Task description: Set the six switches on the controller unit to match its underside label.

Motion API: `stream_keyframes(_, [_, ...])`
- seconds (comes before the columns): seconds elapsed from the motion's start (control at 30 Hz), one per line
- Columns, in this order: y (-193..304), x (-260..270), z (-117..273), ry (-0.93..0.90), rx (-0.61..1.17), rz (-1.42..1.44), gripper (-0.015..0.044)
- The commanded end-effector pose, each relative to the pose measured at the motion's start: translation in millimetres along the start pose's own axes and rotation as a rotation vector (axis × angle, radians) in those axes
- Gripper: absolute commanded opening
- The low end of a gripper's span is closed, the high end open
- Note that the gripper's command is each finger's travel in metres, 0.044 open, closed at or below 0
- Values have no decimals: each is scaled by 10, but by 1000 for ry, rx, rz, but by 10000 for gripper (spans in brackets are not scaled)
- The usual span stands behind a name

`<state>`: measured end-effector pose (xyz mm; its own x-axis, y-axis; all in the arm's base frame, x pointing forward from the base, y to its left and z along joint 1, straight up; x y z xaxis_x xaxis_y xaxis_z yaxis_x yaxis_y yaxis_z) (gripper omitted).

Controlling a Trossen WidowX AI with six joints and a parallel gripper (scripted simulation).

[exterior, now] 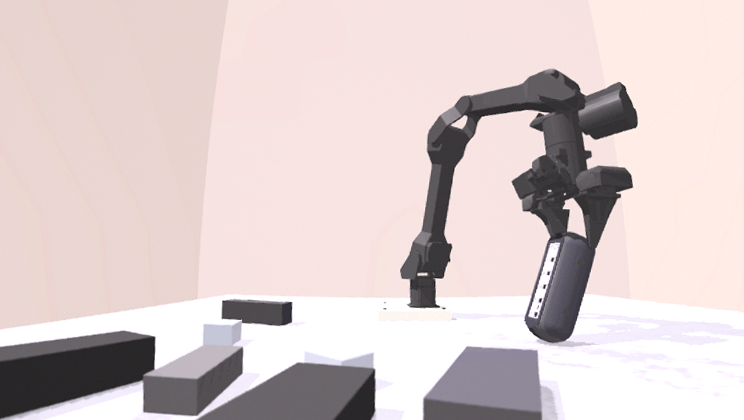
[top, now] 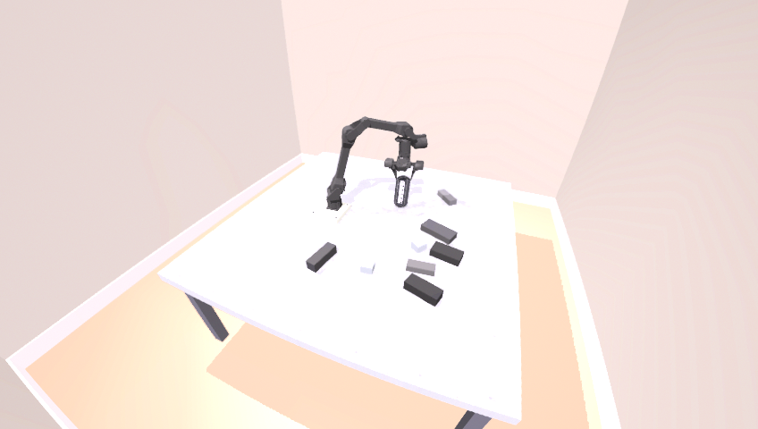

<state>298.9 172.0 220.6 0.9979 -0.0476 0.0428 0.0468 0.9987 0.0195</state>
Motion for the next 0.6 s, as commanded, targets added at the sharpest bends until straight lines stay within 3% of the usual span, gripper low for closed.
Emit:
stream_keyframes(0.0, [22, 0, -76, 15, -3, -4, 338])
stream_keyframes(0.57, [144, -16, -131, 15, -2, -4, 338])
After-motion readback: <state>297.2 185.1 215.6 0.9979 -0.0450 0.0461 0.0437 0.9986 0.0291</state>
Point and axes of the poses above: the point midway between the two fingers, 35 mm back from their tips, its own z axis back along the fingers, its own x axis across the jaws, y = z × x, the point moved 7 cm from there along z, back along the fingers, and after that the axes turned 7 degrees about -z, right-handed, at the moved point
